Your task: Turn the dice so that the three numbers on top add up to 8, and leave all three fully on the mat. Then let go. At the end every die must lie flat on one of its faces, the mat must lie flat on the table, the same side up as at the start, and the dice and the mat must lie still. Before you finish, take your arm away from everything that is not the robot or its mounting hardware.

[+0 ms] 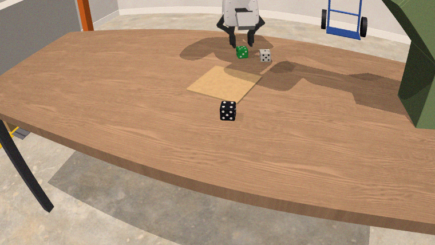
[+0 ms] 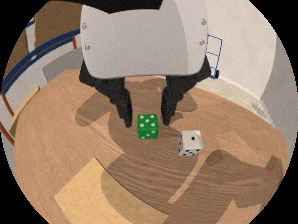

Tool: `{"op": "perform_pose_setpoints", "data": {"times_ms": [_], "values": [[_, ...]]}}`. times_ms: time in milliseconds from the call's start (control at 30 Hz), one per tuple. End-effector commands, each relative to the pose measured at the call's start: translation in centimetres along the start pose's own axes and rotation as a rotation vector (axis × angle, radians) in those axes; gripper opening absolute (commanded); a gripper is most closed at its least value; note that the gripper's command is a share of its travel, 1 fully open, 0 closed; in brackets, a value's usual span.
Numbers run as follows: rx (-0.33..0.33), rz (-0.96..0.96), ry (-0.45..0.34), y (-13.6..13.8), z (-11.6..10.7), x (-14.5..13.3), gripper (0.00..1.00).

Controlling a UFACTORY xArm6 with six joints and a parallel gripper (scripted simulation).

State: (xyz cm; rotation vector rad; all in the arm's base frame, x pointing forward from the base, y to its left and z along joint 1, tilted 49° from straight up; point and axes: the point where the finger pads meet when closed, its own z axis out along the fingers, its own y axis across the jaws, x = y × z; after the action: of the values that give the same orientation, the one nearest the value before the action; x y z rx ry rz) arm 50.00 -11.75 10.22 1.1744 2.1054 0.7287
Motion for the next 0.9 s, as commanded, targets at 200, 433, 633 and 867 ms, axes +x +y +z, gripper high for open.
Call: {"op": "perform_pose_setpoints", "data": {"times_ms": [200, 433, 633, 867], "values": [[-0.001, 0.000, -0.001, 0.0, 0.0, -0.1, 0.47], [-0.001, 0.000, -0.001, 0.0, 0.1, -0.1, 0.47], [-0.001, 0.000, -0.001, 0.0, 0.6, -0.1, 0.47], [-0.001, 0.000, -0.001, 0.0, 2.0, -0.1, 0.47]]}}
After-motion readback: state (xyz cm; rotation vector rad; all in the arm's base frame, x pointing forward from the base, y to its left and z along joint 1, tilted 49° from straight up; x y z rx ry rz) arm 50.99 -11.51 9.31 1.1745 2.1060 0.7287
